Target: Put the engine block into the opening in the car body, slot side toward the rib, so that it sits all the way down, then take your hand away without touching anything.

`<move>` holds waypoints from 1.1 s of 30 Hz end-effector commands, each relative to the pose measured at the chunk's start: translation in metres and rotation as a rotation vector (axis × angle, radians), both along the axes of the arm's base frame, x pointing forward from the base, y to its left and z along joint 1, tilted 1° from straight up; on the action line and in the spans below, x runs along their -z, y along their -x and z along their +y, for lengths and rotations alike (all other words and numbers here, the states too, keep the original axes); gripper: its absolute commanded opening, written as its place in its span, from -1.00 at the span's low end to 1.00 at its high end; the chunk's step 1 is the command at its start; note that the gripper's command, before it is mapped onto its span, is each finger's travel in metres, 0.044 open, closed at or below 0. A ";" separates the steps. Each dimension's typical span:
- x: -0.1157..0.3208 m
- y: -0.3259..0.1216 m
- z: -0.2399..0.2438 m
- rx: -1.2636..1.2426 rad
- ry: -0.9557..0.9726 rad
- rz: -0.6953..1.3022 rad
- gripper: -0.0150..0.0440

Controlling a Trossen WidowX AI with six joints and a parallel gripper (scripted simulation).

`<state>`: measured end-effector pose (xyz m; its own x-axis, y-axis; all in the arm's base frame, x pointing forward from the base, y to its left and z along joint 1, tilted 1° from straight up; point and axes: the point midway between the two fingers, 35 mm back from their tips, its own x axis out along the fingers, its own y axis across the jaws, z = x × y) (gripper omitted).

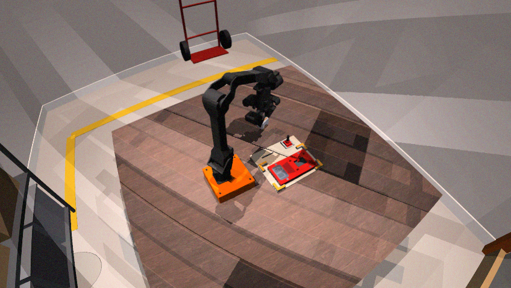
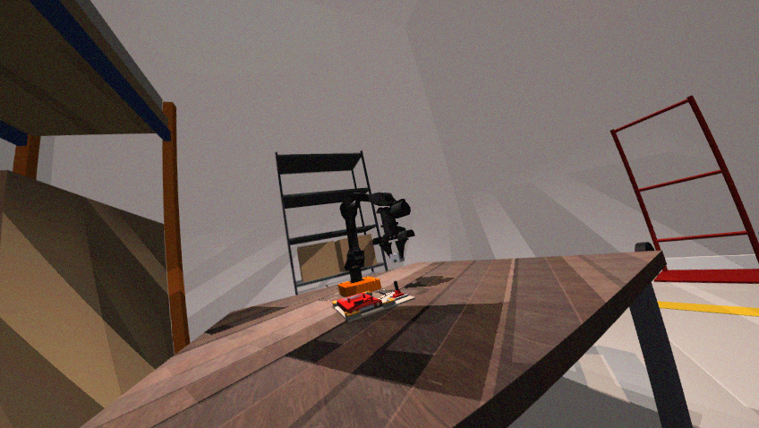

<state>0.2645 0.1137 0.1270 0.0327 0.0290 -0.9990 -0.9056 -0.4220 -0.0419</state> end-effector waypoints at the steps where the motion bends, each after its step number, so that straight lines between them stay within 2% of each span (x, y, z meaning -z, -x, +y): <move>1: 0.001 0.000 0.000 0.153 -0.009 0.004 -0.49; 33: 0.005 -0.001 0.001 1.261 -0.046 0.039 -0.49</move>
<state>0.2649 0.1138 0.1234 0.0359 0.0304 -0.9989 -0.7593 0.6507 -0.0075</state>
